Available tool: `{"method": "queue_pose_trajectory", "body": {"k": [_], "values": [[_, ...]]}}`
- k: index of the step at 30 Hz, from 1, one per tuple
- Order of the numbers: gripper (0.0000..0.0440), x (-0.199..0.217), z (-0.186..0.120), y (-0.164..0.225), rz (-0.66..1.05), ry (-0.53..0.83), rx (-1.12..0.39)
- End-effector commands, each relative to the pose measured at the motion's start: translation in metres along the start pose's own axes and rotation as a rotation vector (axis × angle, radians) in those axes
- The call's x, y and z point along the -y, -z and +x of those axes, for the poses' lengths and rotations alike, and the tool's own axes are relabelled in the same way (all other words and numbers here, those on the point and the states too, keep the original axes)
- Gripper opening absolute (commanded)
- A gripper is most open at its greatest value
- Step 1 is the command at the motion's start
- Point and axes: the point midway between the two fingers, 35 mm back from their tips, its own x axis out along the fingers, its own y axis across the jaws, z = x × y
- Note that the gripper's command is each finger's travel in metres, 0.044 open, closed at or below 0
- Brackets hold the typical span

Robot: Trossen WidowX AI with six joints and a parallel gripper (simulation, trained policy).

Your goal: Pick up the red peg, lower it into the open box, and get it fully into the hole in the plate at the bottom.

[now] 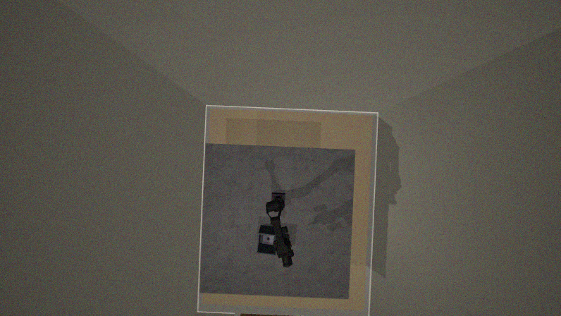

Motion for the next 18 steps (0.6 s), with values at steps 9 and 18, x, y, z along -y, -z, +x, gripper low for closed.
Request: {"method": "queue_pose_trajectory", "body": {"k": [9, 18], "values": [[0.0000, -0.005, -0.010, -0.039, 0.015, 0.017, 0.080], [0.0000, -0.007, -0.010, -0.067, 0.033, 0.047, 0.109]]}}
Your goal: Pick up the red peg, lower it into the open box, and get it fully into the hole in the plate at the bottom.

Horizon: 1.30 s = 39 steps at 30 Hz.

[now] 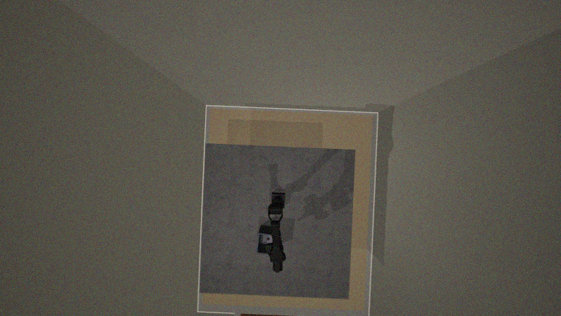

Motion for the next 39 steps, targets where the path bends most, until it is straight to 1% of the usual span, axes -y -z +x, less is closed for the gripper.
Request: {"method": "queue_pose_trajectory", "body": {"k": [1, 19, 30, 39], "values": [[0.0000, -0.002, 0.000, -0.010, 0.002, 0.008, 0.014], [0.0000, -0.007, 0.020, -0.055, 0.020, 0.063, 0.017], [0.0000, -0.005, 0.047, -0.078, 0.023, 0.100, 0.007], [0.0000, -0.007, 0.073, -0.088, 0.021, 0.106, -0.012]]}}
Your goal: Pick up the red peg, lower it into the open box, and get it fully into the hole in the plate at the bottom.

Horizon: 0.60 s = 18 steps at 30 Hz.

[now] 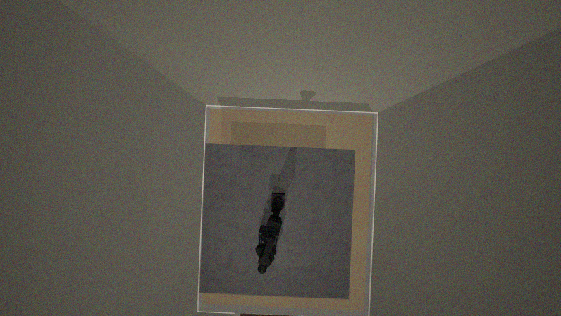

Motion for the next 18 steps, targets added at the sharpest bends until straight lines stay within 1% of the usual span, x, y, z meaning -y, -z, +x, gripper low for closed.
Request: {"method": "queue_pose_trajectory", "body": {"k": [1, 16, 18], "values": [[0.0000, -0.001, 0.009, -0.003, -0.005, 0.000, -0.012], [0.0001, -0.007, 0.049, -0.010, -0.057, 0.016, -0.035], [0.0052, -0.005, 0.054, -0.010, -0.062, 0.031, -0.038]]}}
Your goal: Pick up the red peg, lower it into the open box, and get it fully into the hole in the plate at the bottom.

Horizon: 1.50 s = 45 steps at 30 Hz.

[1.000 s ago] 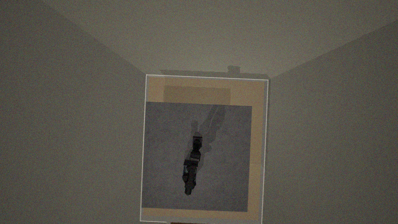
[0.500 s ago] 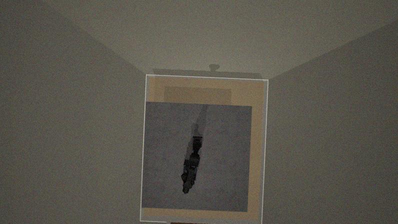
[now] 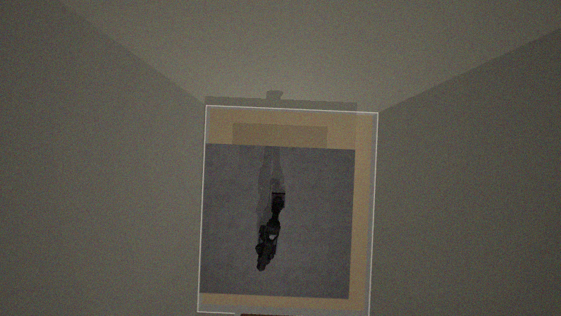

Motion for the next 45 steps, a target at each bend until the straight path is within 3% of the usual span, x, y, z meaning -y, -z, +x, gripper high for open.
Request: {"method": "queue_pose_trajectory", "body": {"k": [1, 4, 7, 16, 45], "values": [[0.0059, 0.003, 0.010, 0.001, -0.016, 0.025, -0.011], [0.0070, 0.002, 0.014, -0.001, -0.034, 0.032, -0.008], [0.0109, -0.001, 0.014, -0.002, -0.046, 0.036, -0.009], [0.0125, -0.005, 0.003, -0.006, -0.030, 0.008, -0.065], [0.0248, -0.035, -0.069, -0.025, -0.016, -0.241, -0.223]]}}
